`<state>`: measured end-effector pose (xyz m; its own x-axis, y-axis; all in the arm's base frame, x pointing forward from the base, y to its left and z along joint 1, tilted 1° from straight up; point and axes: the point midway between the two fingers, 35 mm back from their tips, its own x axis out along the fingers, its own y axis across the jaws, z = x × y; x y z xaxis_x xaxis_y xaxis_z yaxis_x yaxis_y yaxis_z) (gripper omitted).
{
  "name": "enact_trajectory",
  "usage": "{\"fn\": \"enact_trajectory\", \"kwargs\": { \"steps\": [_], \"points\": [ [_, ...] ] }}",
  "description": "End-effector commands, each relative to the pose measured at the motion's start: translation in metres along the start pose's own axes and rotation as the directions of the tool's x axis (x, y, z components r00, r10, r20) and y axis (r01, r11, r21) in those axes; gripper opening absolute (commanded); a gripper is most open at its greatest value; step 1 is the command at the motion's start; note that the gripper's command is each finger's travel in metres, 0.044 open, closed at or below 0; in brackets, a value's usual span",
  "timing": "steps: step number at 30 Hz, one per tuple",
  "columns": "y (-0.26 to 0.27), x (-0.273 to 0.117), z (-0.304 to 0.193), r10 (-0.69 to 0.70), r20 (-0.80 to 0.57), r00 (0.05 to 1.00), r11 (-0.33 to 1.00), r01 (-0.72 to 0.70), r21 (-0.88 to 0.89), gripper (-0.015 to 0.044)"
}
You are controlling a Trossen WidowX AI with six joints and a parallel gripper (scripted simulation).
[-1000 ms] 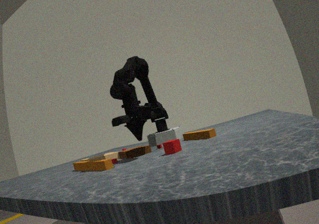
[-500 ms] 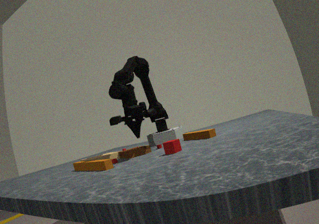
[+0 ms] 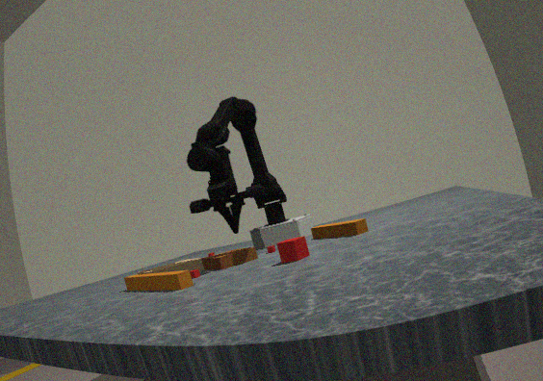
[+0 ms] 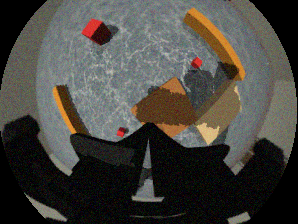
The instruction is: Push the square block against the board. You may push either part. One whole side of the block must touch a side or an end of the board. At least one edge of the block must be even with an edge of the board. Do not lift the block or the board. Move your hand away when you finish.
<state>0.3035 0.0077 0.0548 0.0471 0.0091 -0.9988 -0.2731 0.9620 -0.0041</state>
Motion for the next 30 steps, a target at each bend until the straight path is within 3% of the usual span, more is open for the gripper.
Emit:
{"fn": "enact_trajectory", "kwargs": {
  "steps": [1, 10, 20, 27, 30],
  "points": [
    [-0.001, 0.002, -0.012, -0.001, -0.006, 1.000, 0.993, 0.001, 0.120, 0.0000],
    [-0.002, 0.005, -0.042, 0.001, -0.008, 1.000, 0.909, 0.003, 0.416, 0.0000],
    [-0.002, 0.011, -0.074, -0.001, -0.011, 1.000, 0.714, 0.008, 0.700, 0.0000],
    [-0.002, 0.015, -0.079, -0.001, -0.011, 1.000, 0.677, 0.009, 0.736, 0.0000],
    [-0.002, 0.056, -0.079, -0.001, -0.012, 1.000, 0.677, 0.009, 0.736, 0.0000]
  ]
}}
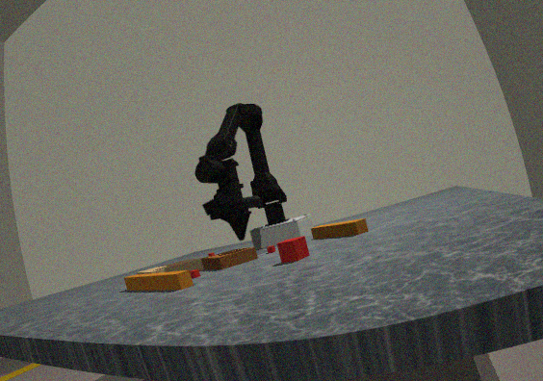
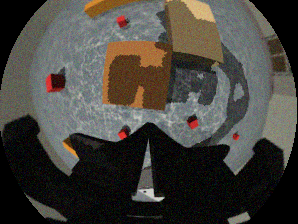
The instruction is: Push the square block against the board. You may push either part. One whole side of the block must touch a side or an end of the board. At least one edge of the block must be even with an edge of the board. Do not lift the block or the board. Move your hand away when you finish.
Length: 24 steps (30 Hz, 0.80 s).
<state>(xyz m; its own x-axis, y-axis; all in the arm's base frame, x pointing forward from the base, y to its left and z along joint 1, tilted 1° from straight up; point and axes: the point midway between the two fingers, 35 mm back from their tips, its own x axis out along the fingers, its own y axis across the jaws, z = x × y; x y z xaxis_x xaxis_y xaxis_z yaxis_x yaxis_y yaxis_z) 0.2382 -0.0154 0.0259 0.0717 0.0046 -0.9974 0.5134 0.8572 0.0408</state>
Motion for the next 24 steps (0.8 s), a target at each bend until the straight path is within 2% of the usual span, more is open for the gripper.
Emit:
{"fn": "enact_trajectory", "kwargs": {
  "steps": [1, 24],
  "points": [
    [-0.006, 0.039, -0.010, -0.018, -0.031, 0.999, 1.000, 0.018, 0.010, 0.0000],
    [-0.004, 0.041, 0.006, -0.018, -0.030, 0.999, 1.000, 0.018, 0.010, 0.0000]
  ]
}}
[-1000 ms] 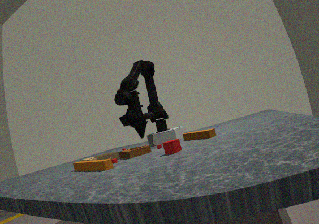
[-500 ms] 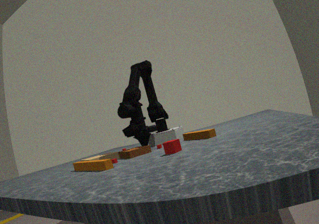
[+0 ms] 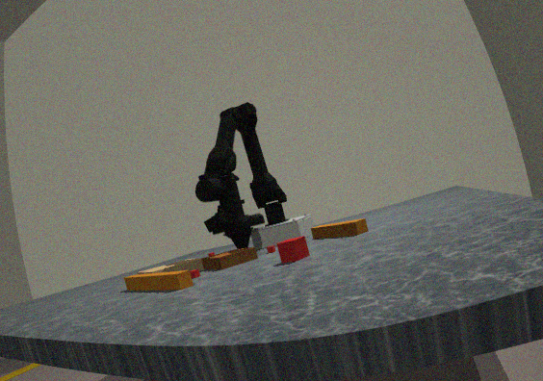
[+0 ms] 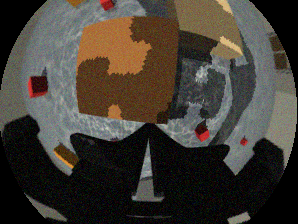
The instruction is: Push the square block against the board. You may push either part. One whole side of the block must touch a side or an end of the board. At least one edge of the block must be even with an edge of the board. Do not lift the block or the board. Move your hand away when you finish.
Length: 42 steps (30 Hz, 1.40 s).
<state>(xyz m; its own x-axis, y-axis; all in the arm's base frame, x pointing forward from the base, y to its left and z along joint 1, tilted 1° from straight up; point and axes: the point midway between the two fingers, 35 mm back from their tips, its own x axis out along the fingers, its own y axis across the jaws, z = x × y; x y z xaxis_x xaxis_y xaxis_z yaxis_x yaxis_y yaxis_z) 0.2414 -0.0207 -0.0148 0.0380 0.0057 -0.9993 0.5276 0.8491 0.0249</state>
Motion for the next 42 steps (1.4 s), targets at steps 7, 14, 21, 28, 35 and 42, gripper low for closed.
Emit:
{"fn": "enact_trajectory", "kwargs": {
  "steps": [7, 14, 21, 28, 35, 42],
  "points": [
    [0.001, -0.001, 0.009, -0.002, 0.000, 1.000, 1.000, 0.002, -0.006, 0.0000],
    [0.001, -0.001, 0.016, -0.002, 0.001, 1.000, 1.000, 0.002, -0.006, 0.0000],
    [0.001, -0.001, 0.022, -0.002, 0.001, 1.000, 1.000, 0.002, -0.006, 0.0000],
    [0.002, -0.001, 0.029, -0.002, 0.002, 1.000, 1.000, 0.002, -0.006, 0.0000],
    [0.002, -0.002, 0.035, -0.002, 0.003, 1.000, 1.000, 0.002, -0.006, 0.0000],
    [0.003, -0.002, 0.042, -0.001, 0.003, 1.000, 1.000, 0.001, -0.006, 0.0000]
  ]
}}
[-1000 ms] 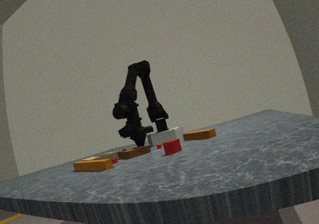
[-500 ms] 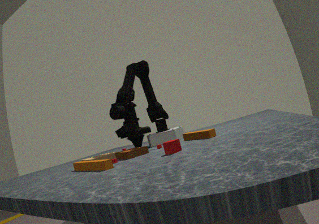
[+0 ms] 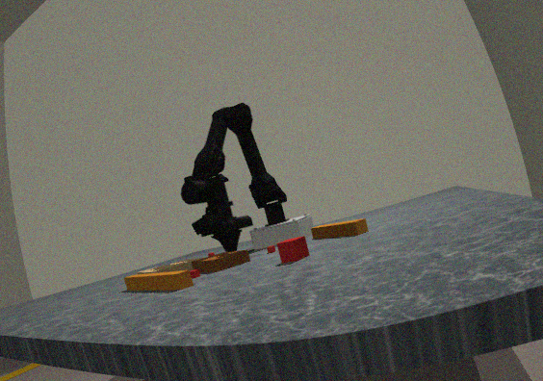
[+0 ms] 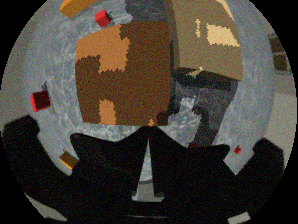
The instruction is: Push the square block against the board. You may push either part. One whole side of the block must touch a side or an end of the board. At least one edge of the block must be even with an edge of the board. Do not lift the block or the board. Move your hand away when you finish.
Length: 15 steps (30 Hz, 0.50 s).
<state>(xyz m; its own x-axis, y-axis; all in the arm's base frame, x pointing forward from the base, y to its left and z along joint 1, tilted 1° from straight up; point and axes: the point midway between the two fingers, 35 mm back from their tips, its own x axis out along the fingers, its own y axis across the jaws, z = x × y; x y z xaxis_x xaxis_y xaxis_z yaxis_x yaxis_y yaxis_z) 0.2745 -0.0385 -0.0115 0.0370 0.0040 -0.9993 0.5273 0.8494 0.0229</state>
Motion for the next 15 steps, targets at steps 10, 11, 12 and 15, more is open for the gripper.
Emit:
{"fn": "enact_trajectory", "kwargs": {
  "steps": [10, 11, 12, 15],
  "points": [
    [0.001, 0.001, -0.006, 0.001, 0.002, 1.000, 1.000, -0.001, -0.005, 0.0000],
    [0.001, 0.001, -0.007, 0.001, 0.002, 1.000, 1.000, -0.001, -0.005, 0.0000],
    [0.001, 0.001, -0.009, 0.001, 0.002, 1.000, 1.000, -0.001, -0.005, 0.0000],
    [0.001, 0.001, -0.014, 0.001, 0.001, 1.000, 1.000, -0.001, -0.005, 0.0000]
  ]
}}
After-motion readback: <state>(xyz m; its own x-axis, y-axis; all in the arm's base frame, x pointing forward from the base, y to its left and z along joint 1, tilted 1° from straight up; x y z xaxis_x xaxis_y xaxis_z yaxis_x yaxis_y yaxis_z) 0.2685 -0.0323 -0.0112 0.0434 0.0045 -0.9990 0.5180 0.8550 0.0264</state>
